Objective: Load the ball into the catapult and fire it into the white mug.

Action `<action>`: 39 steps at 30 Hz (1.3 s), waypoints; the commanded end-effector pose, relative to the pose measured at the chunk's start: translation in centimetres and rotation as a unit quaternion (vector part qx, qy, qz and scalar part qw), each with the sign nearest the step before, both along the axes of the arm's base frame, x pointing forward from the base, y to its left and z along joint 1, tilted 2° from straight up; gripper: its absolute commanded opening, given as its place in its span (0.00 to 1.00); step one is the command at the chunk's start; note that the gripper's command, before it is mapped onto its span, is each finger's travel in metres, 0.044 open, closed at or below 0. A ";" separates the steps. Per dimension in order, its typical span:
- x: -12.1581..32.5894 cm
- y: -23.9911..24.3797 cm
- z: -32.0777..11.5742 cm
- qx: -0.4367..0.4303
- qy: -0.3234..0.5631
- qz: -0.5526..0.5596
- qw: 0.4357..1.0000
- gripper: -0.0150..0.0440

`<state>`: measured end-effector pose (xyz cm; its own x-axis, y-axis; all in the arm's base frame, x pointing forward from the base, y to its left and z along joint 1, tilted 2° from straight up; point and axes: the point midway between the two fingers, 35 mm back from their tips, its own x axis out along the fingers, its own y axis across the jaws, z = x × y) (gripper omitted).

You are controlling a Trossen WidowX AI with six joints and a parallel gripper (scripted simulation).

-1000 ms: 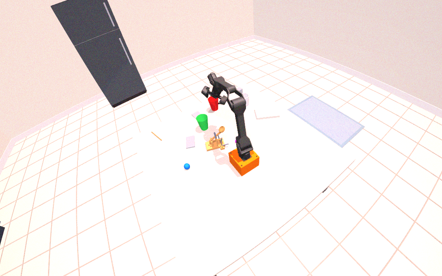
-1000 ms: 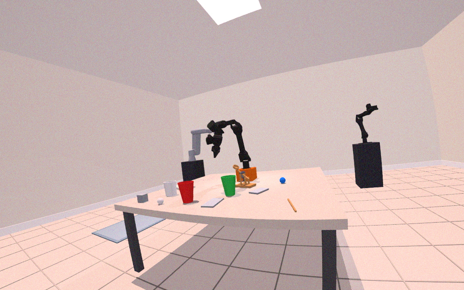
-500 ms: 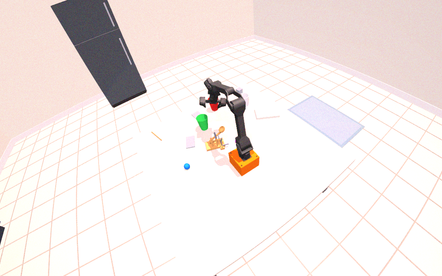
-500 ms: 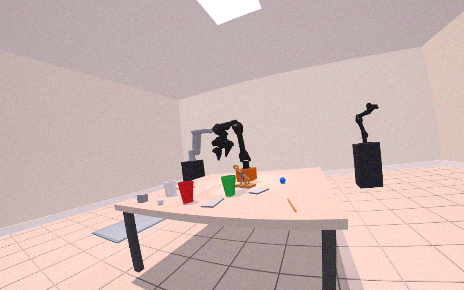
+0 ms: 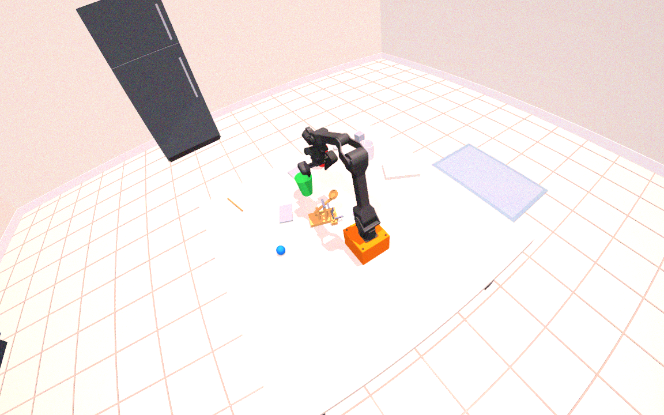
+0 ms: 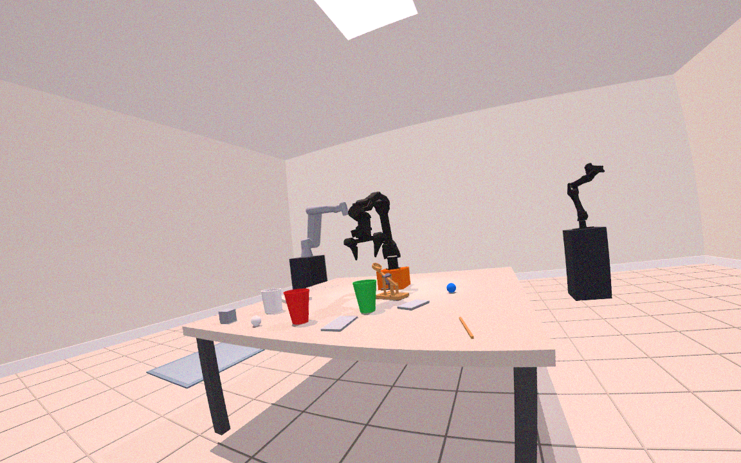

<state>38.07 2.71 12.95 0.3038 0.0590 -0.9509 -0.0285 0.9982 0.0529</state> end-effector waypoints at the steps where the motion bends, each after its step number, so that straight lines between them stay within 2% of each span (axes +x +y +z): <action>1: -1.0 0.5 -0.5 -0.019 0.011 0.056 0.998 1.00; 16: -4.9 2.7 -3.1 -0.079 0.059 0.294 0.951 1.00; 34: -10.0 4.0 -5.6 -0.118 0.109 0.561 0.812 1.00; 39: -10.4 4.0 -5.8 -0.119 0.112 0.581 0.797 1.00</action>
